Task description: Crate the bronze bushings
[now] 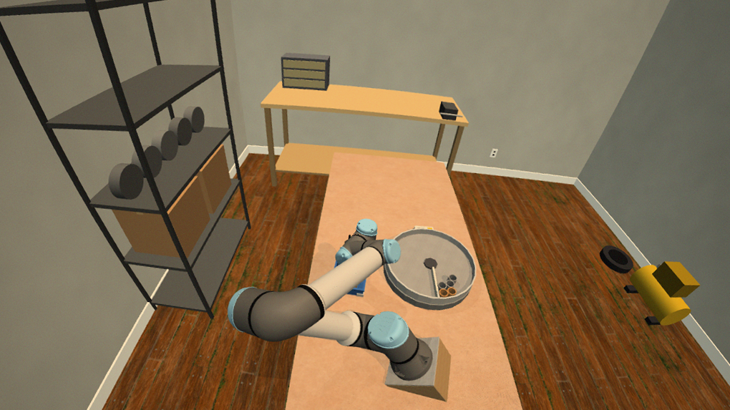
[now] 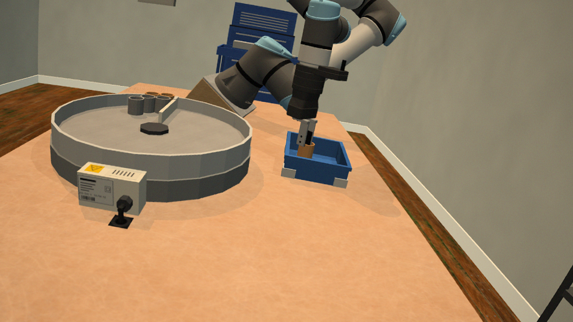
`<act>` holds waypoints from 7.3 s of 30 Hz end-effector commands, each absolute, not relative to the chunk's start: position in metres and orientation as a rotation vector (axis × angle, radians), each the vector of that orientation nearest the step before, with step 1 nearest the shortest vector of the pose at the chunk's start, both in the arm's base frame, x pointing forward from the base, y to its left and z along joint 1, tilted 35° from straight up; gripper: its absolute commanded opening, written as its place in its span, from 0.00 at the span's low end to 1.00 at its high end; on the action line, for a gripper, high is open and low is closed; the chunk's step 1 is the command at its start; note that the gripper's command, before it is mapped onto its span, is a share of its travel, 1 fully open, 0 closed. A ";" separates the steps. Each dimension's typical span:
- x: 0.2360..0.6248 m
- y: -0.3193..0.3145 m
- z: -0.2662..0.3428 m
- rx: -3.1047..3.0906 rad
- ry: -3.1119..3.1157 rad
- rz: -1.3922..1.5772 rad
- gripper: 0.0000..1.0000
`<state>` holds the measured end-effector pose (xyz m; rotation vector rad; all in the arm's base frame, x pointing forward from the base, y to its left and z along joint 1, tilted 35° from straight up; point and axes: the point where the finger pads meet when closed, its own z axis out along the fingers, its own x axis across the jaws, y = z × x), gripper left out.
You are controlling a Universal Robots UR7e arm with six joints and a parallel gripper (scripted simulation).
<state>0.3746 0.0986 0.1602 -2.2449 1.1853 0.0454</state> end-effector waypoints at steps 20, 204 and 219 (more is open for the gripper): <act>0.372 0.094 0.169 -2.245 1.185 0.044 0.47; 0.286 -0.150 0.106 -2.145 1.361 0.108 0.45; 0.273 -0.187 0.078 -2.125 1.393 0.120 0.45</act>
